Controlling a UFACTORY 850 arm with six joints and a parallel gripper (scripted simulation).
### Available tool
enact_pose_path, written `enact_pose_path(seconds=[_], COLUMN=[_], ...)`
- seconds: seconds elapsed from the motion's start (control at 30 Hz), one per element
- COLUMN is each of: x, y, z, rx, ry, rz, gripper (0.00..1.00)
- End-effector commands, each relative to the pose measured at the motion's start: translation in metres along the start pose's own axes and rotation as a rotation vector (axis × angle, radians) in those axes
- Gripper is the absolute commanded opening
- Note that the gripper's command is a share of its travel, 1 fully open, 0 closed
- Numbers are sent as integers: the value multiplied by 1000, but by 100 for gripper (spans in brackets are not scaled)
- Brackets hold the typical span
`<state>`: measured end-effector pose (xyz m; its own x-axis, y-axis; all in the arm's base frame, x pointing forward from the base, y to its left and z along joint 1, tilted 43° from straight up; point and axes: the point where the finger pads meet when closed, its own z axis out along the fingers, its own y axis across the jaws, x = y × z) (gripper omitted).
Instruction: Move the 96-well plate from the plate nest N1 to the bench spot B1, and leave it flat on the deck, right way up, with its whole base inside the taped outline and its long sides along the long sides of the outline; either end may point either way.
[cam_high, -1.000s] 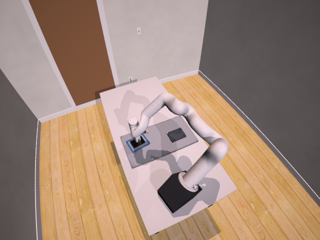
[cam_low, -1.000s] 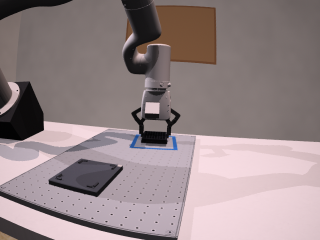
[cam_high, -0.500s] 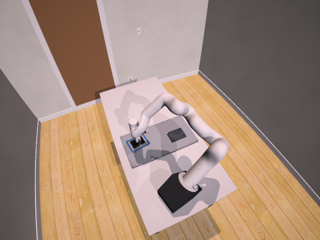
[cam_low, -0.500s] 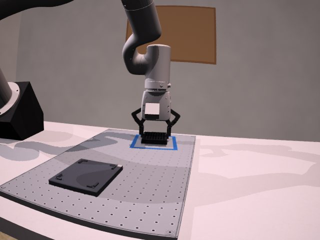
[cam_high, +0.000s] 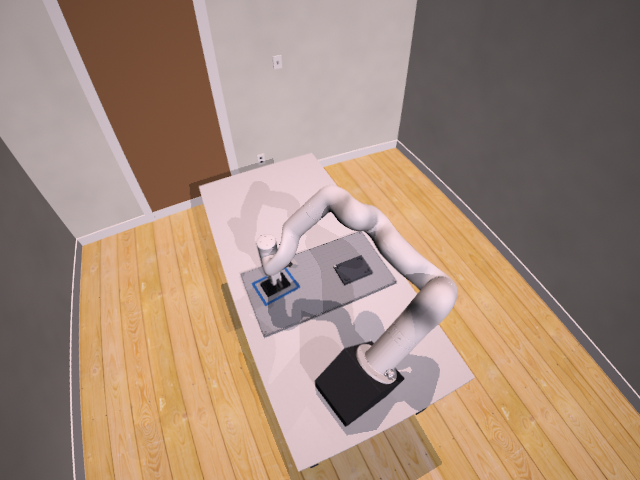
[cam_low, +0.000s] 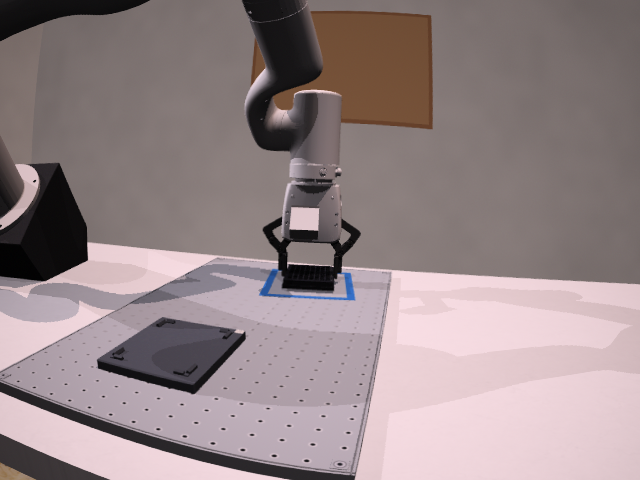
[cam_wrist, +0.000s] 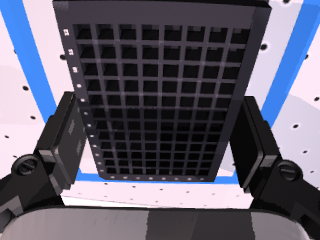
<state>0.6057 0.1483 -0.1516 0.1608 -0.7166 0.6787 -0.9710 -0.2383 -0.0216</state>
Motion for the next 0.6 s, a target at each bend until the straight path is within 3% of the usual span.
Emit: enact_pose_path(seconds=[0.0, 0.57], x=[0, 0], y=[-1, -1], z=[0, 2], rx=[2, 2], ry=[-1, -1], rz=[1, 1], gripper=[0, 0])
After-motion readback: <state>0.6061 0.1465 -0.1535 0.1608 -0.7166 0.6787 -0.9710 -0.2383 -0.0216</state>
